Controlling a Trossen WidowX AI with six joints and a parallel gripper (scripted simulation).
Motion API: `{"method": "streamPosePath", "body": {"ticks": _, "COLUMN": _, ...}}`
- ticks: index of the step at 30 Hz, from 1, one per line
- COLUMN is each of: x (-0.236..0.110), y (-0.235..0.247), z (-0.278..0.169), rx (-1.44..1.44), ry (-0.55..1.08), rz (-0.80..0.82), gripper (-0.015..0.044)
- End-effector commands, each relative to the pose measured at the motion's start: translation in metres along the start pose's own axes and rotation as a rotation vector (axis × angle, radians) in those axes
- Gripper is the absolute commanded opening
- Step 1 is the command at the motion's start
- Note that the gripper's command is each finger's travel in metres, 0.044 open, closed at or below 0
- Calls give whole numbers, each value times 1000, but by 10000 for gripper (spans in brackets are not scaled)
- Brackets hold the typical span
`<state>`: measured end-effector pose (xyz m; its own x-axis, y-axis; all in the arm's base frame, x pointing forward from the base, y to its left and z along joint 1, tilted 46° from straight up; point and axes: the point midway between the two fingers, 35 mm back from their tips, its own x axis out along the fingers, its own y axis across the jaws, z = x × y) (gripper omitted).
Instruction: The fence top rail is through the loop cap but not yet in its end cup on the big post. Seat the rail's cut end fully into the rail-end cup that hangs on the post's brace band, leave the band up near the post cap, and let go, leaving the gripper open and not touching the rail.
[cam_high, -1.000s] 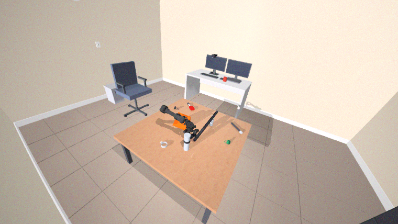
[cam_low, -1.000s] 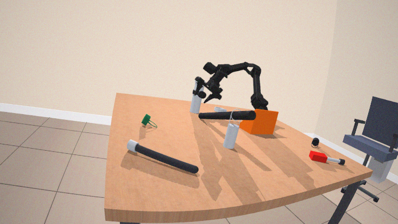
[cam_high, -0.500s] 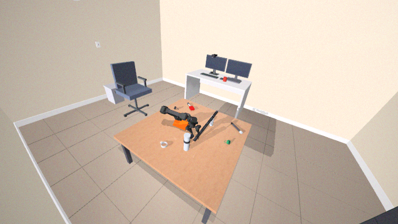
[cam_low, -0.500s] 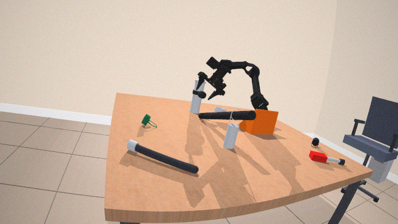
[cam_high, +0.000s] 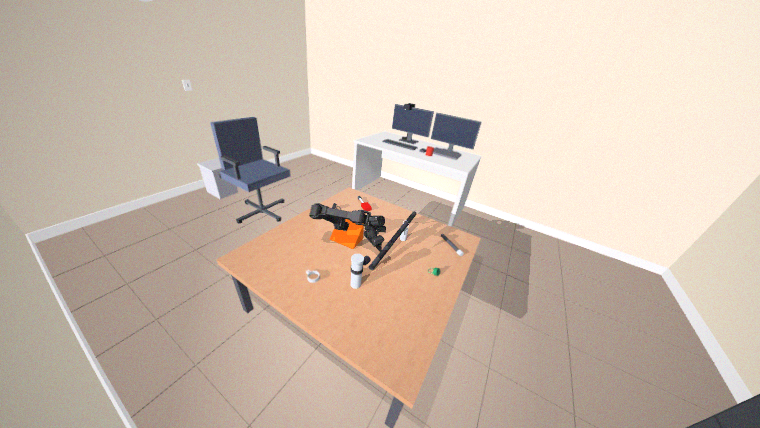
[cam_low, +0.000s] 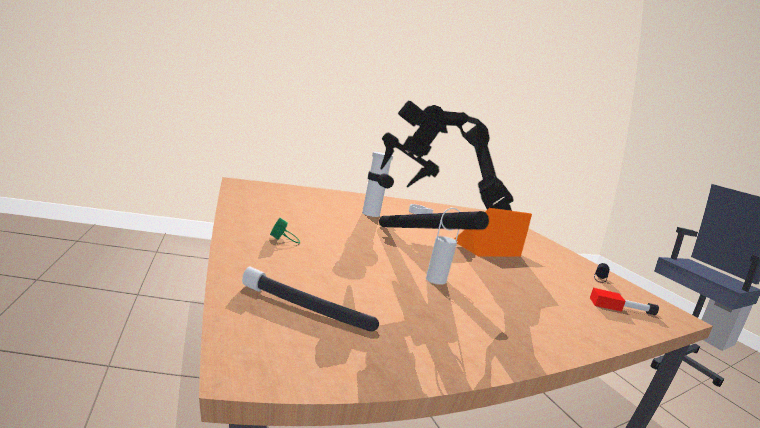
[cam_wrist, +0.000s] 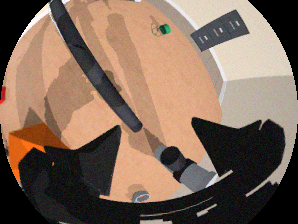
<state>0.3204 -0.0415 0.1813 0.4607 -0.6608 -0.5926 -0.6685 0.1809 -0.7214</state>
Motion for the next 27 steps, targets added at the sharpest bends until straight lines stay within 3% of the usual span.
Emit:
{"method": "streamPosePath", "body": {"ticks": 1, "x": -25, "y": 5, "z": 34, "rx": 445, "ry": 13, "rz": -17, "gripper": 440}}
{"method": "streamPosePath", "body": {"ticks": 14, "x": -66, "y": 23, "z": 76, "rx": 1080, "ry": -7, "rz": -94, "gripper": 440}}
{"method": "streamPosePath", "body": {"ticks": 27, "x": -67, "y": 24, "z": 77, "rx": 1101, "ry": -10, "rz": -98, "gripper": 440}}
